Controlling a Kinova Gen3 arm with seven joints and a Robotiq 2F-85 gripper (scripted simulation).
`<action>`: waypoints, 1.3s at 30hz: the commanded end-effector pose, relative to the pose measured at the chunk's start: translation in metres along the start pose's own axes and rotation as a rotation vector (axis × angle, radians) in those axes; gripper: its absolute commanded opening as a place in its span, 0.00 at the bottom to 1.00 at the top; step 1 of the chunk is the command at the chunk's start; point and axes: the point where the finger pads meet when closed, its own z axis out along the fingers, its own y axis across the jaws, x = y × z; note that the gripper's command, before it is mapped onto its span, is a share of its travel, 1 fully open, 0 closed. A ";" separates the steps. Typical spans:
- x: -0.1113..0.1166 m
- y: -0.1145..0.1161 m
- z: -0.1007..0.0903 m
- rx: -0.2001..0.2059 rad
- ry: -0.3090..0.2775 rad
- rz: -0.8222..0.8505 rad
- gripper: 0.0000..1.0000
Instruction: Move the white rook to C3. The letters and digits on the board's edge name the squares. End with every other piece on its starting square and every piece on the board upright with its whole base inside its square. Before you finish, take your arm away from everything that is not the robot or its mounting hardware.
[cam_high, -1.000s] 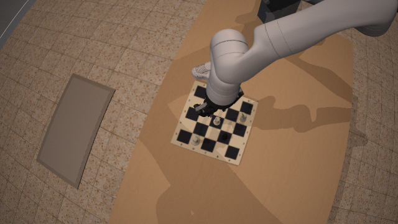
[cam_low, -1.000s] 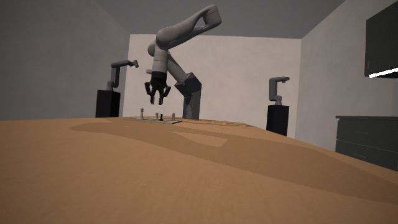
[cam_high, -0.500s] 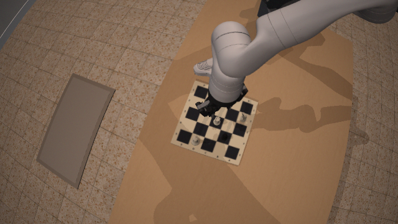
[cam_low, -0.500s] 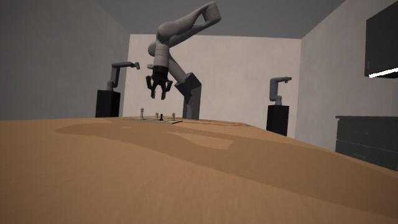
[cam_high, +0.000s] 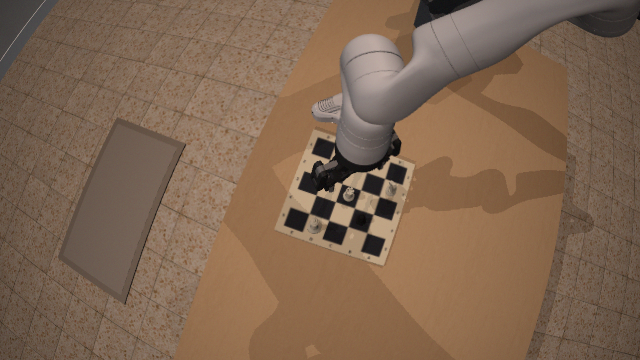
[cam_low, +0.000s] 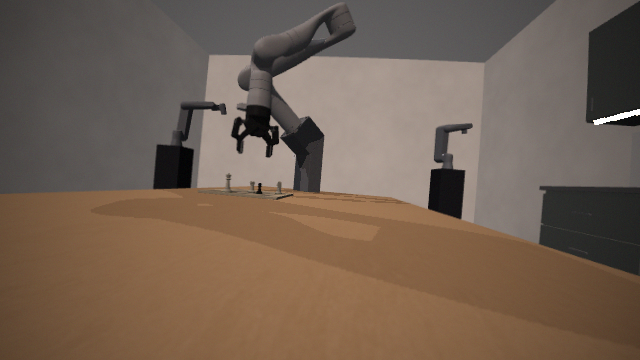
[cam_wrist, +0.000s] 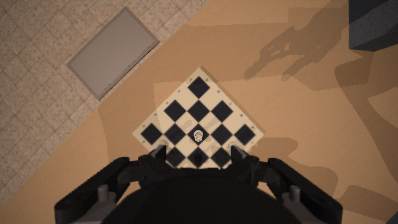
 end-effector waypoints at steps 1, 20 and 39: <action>0.000 0.000 0.000 0.000 -0.001 0.000 1.00; 0.000 0.000 -0.039 0.000 -0.001 0.000 1.00; 0.000 0.000 -0.075 0.000 -0.001 0.000 1.00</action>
